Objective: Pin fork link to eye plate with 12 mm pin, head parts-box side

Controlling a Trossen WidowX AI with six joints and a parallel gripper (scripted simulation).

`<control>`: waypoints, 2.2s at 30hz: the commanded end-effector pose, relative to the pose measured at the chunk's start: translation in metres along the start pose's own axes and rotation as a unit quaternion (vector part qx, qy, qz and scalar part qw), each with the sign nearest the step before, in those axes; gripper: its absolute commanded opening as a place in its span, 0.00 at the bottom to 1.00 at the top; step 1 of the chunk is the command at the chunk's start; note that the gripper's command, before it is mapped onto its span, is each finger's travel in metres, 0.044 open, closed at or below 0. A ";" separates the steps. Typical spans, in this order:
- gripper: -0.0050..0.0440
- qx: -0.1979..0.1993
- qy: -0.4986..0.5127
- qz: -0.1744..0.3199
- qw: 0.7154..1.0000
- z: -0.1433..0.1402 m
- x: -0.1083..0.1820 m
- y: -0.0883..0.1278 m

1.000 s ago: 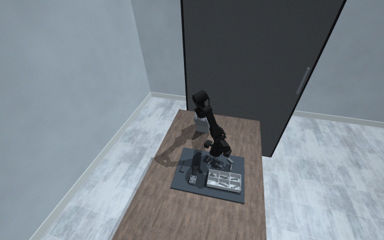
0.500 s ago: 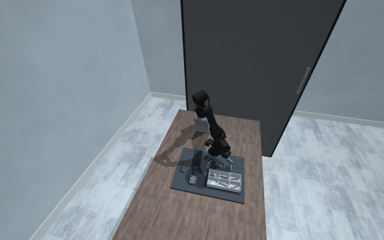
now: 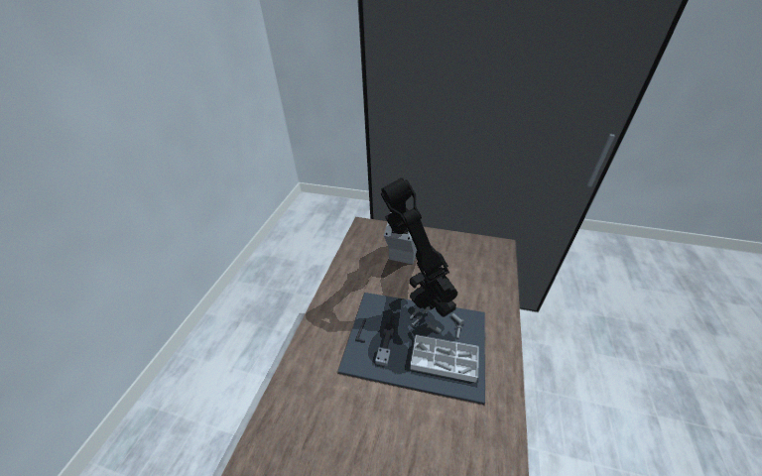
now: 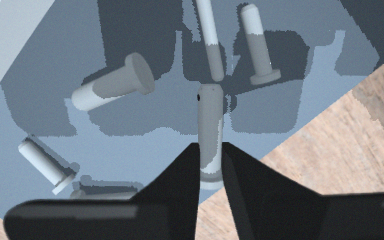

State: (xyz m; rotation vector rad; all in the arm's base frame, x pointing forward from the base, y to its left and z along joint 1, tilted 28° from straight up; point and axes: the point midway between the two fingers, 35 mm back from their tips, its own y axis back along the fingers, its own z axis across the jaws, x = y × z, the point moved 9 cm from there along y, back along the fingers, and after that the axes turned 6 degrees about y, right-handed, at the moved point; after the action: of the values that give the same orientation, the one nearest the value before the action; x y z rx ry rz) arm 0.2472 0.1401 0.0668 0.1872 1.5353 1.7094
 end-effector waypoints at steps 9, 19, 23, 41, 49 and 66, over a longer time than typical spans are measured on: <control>0.13 0.001 -0.075 -0.003 0.997 0.000 0.000 0.001; 0.13 0.001 -0.154 -0.003 0.988 0.000 0.000 0.001; 0.13 0.001 -0.183 -0.003 0.983 0.000 0.000 0.002; 0.13 0.000 -0.304 -0.003 0.953 0.000 0.000 0.003; 0.13 0.000 -0.366 -0.003 0.931 0.000 0.000 0.004; 0.13 0.000 -0.399 -0.003 0.917 0.001 -0.014 0.004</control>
State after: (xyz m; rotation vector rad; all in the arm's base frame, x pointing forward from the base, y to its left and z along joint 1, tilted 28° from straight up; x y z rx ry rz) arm 0.2511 0.1342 0.0727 0.7719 0.9183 1.3542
